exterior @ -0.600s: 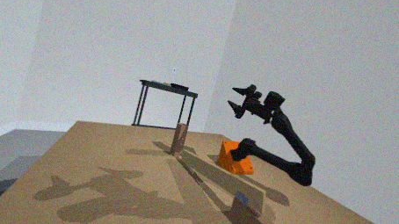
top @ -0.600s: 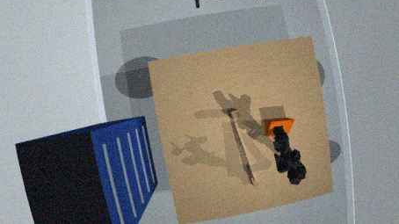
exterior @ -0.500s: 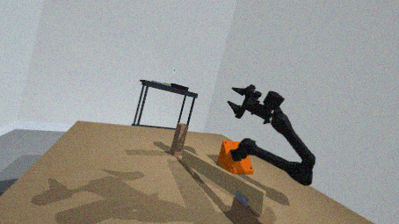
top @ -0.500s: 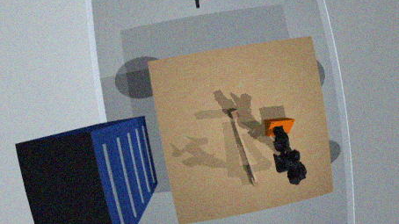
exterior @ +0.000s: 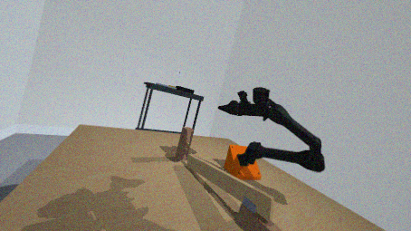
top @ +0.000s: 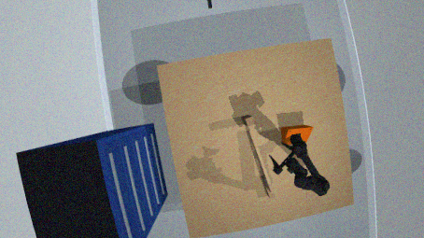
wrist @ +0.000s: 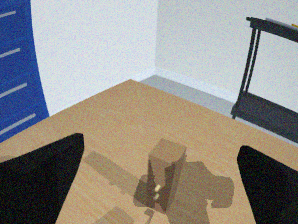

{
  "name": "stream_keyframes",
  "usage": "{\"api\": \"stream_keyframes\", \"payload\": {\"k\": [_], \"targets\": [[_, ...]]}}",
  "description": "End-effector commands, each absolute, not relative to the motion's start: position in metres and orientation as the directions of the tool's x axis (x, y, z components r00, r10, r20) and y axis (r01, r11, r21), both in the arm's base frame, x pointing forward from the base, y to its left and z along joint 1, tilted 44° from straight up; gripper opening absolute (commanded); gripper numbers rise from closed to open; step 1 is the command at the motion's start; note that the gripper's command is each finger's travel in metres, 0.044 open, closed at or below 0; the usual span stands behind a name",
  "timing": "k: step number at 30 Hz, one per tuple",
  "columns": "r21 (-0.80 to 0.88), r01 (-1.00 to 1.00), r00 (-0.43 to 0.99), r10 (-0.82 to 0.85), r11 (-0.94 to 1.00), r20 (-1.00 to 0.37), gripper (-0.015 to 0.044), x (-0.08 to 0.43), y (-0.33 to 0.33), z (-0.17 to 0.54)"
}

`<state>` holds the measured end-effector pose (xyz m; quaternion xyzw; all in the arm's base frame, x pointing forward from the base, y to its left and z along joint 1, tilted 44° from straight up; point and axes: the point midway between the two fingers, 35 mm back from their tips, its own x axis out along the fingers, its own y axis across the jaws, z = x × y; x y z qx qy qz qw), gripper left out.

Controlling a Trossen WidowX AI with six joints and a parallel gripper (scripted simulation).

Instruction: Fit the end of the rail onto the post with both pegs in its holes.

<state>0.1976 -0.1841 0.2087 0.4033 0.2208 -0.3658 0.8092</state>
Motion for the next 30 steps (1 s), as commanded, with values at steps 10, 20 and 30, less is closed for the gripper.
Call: {"api": "stream_keyframes", "payload": {"k": [10,20,30], "targets": [[0.084,-0.275,0.450,0.205,0.958,-0.869,0.0440,0.258,-0.121,0.125],[0.066,-0.783,0.283,0.449,0.618,-0.848,0.0440,0.273,-0.084,0.091],[-0.055,-0.991,0.118,0.625,0.120,-0.772,0.0440,0.281,-0.053,0.063]]}}
